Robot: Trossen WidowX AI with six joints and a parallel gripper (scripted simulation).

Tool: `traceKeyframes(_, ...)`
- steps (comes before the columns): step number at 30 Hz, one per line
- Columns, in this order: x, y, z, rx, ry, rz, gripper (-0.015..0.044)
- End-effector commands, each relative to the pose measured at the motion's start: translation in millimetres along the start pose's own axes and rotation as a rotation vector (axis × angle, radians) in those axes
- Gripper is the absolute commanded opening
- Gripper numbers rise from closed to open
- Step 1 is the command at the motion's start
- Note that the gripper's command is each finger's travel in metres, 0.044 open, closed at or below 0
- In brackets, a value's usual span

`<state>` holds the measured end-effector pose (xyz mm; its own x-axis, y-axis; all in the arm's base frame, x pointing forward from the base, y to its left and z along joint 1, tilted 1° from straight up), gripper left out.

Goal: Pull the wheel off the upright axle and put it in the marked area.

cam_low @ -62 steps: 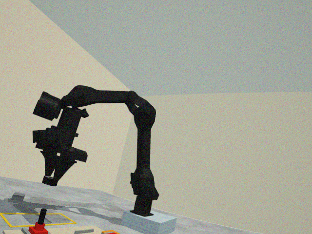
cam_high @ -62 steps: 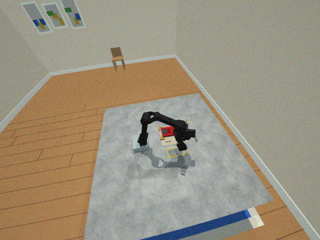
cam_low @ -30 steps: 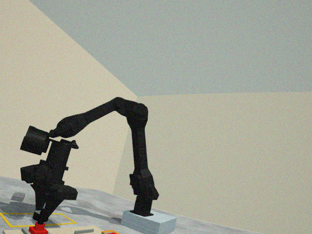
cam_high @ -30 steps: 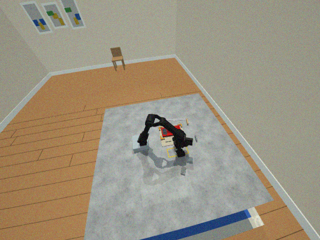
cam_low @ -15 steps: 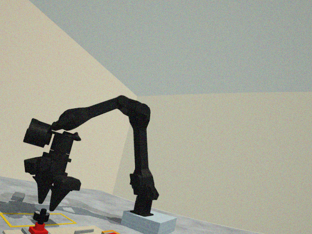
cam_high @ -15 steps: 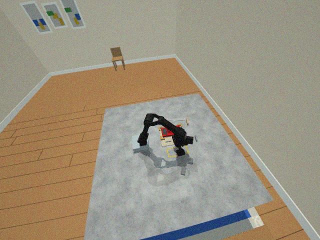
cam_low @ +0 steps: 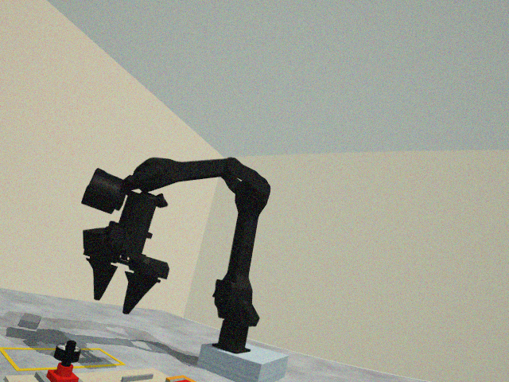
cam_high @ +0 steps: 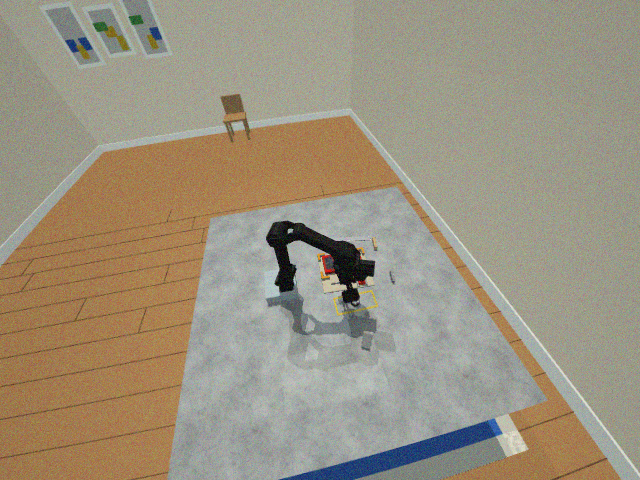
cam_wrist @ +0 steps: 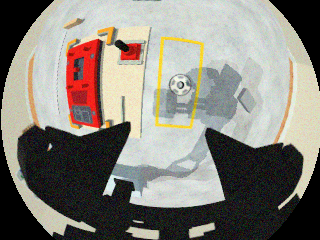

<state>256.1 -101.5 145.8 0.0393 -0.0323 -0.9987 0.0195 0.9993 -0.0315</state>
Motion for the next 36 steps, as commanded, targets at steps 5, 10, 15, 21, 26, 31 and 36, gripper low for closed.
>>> traceKeyframes(5,-16.9,13.6,-35.6,-0.001,0.005,0.004,0.044)
traceKeyframes(10,-16.9,13.6,-35.6,-0.001,0.005,0.004,0.044)
traceKeyframes(15,-16.9,13.6,-35.6,-0.001,0.005,0.004,0.044)
traceKeyframes(21,-16.9,13.6,-35.6,-0.001,0.005,0.004,0.044)
traceKeyframes(26,-16.9,13.6,-35.6,-0.001,0.005,0.004,0.044)
traceKeyframes(31,-16.9,13.6,-35.6,-0.001,0.005,0.004,0.044)
traceKeyframes(36,-16.9,13.6,-35.6,-0.001,0.005,0.004,0.044)
Point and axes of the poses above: the point midway between the two fingers, 35 mm back from their tips, its own x axis out along the fingers, its own y axis across the jaws, z = x × y, the point moved 5 cm from there along -x, back along the fingers, and after that the axes turned 3 degrees about x, right-handed, at the moved point
